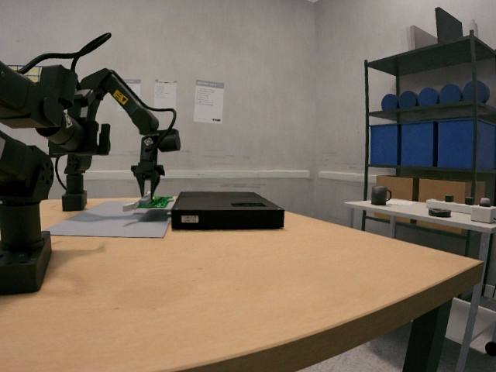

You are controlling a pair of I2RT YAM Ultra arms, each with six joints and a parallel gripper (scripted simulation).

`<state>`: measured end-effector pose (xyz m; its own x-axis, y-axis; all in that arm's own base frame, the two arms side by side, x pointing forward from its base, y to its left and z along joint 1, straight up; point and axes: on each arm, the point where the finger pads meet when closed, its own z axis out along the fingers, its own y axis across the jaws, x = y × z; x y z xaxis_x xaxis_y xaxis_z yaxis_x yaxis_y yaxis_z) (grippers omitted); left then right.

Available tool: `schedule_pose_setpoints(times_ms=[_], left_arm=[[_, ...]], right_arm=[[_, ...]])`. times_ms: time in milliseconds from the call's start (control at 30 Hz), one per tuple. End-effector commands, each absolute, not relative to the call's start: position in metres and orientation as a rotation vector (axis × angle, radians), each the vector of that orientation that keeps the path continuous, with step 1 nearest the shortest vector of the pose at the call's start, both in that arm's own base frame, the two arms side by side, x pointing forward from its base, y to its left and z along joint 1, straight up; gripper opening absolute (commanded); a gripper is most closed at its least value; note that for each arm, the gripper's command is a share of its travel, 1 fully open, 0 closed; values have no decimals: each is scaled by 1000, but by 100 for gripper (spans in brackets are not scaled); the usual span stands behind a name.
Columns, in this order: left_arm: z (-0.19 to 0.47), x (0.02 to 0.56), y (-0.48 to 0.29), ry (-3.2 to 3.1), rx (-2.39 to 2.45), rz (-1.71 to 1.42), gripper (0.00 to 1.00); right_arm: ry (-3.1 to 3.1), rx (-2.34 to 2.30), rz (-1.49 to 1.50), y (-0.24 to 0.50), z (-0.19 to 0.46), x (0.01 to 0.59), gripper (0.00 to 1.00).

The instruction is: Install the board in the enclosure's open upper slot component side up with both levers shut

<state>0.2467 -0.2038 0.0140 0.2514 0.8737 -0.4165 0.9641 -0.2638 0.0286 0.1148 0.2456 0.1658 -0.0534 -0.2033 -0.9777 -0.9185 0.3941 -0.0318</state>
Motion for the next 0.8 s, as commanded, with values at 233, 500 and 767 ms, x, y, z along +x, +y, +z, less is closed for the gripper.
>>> schedule_pose_setpoints(times_ms=[233, 500, 767], left_arm=[[24, 267, -213, 1673, 2194, -457, 19], [19, 274, -213, 1670, 2184, -471, 19], [18, 279, -213, 1664, 2195, -457, 19]], right_arm=[[1513, -1022, 813, 246, 173, 114, 100], [1513, -1022, 813, 246, 173, 114, 100], [1513, -1022, 813, 246, 173, 114, 100]])
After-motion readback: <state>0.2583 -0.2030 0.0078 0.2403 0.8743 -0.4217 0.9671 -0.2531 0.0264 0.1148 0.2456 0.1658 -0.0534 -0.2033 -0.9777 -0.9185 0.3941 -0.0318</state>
